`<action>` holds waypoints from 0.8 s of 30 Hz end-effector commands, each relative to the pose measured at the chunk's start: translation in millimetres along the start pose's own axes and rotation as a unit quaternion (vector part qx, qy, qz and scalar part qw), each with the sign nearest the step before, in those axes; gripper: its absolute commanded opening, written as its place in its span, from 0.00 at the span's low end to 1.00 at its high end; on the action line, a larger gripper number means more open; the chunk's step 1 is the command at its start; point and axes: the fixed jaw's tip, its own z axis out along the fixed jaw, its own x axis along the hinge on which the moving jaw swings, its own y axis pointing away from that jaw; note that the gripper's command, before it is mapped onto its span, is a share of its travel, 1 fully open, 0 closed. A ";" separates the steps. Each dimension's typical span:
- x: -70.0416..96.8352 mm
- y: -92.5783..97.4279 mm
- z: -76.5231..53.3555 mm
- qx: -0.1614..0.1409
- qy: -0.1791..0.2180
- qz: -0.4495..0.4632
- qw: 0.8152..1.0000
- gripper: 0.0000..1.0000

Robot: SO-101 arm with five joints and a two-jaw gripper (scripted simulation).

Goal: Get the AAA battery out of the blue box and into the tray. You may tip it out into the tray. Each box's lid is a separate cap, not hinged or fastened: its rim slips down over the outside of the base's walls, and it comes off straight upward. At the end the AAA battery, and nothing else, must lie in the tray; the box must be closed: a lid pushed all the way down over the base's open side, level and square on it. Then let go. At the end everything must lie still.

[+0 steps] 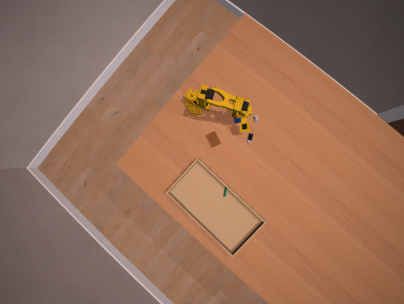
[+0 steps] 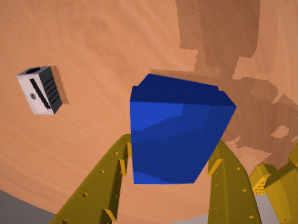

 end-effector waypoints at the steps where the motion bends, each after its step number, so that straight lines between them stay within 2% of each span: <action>1: 0.0 5.4 -3.1 -0.015 -0.006 -0.001 1.000 0.27; 24: -0.1 5.6 -5.5 -0.015 -0.006 0.000 1.000 0.29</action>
